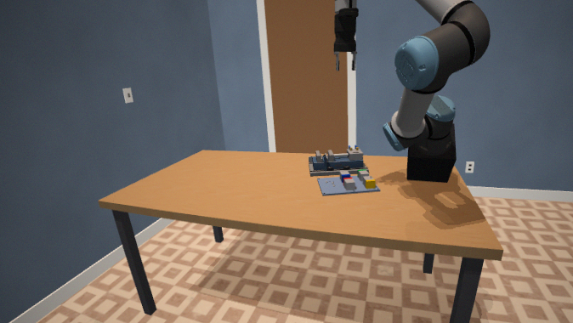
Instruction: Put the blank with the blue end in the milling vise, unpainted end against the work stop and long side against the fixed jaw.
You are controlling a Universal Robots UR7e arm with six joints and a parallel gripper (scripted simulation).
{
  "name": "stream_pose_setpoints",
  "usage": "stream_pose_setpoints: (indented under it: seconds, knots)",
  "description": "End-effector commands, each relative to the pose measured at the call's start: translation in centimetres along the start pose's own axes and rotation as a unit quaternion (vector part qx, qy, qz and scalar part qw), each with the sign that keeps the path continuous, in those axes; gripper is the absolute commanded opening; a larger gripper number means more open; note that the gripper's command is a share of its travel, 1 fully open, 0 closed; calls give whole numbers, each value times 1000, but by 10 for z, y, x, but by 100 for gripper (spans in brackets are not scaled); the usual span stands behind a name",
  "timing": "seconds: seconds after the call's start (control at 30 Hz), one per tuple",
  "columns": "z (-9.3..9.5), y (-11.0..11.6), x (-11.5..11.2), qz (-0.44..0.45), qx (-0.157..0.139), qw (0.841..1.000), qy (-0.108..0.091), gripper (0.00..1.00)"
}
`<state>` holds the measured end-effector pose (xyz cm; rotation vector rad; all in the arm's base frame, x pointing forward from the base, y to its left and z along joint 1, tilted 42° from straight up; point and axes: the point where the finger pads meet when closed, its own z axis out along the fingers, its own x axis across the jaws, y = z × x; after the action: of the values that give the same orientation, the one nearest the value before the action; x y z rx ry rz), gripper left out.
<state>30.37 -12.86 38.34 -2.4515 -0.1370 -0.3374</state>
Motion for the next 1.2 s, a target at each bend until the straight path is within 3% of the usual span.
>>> stream_pose_setpoints:
  seconds: [0.0, 0.07, 0.47, 0.63, 1.03, 1.17]
  knots:
    - [-27, 5, -12, -9, 12, 1000, -11, 100]
    - [-47, 7, -21, -15, 21, 999, -19, 100]
    - [-47, 7, -21, -15, 21, 999, -19, 100]
    - [-100, 16, -45, -15, 21, 999, -19, 100]
    - [-100, 16, -45, -15, 21, 999, -19, 100]
    - [-144, 22, -65, -15, 21, 999, -19, 100]
